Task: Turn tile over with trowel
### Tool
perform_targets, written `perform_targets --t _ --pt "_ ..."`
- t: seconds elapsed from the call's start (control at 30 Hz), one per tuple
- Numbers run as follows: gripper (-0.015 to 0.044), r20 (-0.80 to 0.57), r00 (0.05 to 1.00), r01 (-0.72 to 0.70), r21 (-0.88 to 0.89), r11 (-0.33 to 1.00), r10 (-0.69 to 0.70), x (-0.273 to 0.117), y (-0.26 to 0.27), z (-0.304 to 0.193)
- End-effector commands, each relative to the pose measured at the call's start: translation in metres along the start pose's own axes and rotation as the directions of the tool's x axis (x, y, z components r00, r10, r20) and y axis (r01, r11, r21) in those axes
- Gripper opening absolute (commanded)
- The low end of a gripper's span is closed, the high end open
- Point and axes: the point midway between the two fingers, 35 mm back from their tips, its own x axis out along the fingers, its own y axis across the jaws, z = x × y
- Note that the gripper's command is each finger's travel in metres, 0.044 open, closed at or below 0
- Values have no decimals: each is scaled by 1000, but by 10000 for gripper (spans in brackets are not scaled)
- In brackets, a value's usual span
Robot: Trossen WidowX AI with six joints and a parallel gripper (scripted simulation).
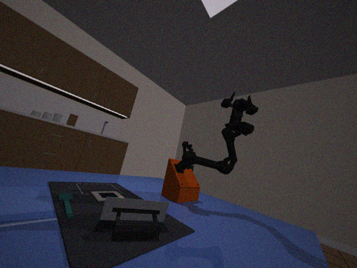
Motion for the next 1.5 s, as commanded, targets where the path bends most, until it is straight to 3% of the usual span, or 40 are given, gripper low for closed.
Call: perform_targets --t 0.0,0.37,0.87,1.47 --pt "374 4 1000 -3 -1 1000 3 0 1 1" --pt "100 237 949 -181 -127 975 207 19 75 69" --pt "100 477 704 -353 -407 842 526 0 187 157" --pt "100 636 194 -350 -667 658 747 -88 299 246"
